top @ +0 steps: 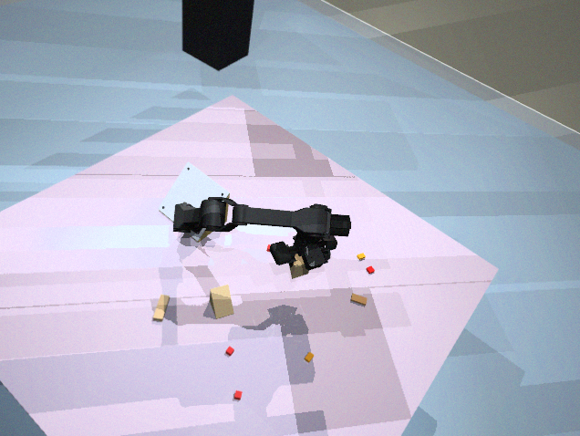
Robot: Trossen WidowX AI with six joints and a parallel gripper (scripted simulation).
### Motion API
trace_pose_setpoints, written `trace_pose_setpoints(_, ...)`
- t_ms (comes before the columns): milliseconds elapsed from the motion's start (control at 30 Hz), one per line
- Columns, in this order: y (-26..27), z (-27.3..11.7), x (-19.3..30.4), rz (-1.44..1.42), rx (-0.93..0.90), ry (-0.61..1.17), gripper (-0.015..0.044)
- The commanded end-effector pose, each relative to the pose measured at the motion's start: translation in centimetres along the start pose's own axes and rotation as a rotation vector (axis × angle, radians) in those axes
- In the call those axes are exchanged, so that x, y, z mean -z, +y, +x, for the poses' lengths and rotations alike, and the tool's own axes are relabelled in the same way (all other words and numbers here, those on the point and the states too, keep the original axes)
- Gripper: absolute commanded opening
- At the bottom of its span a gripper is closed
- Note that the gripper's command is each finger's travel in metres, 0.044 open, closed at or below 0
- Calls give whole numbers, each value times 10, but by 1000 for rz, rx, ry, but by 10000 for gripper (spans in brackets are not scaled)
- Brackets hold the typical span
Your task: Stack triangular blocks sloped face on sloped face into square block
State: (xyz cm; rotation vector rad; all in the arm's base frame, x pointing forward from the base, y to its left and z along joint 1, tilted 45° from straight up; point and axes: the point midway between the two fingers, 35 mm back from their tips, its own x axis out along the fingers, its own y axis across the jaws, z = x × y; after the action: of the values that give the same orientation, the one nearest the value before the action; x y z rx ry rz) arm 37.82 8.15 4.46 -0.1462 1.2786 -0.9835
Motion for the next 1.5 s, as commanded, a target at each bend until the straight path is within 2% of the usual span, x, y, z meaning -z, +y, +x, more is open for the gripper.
trace_pose_setpoints(0,-20,-5,-11,-9,-3,-9,0)
trace_pose_setpoints(733,-117,-31,-49,-23,-36,-59,0)
trace_pose_setpoints(1467,-220,-45,-57,-30,-37,-117,0)
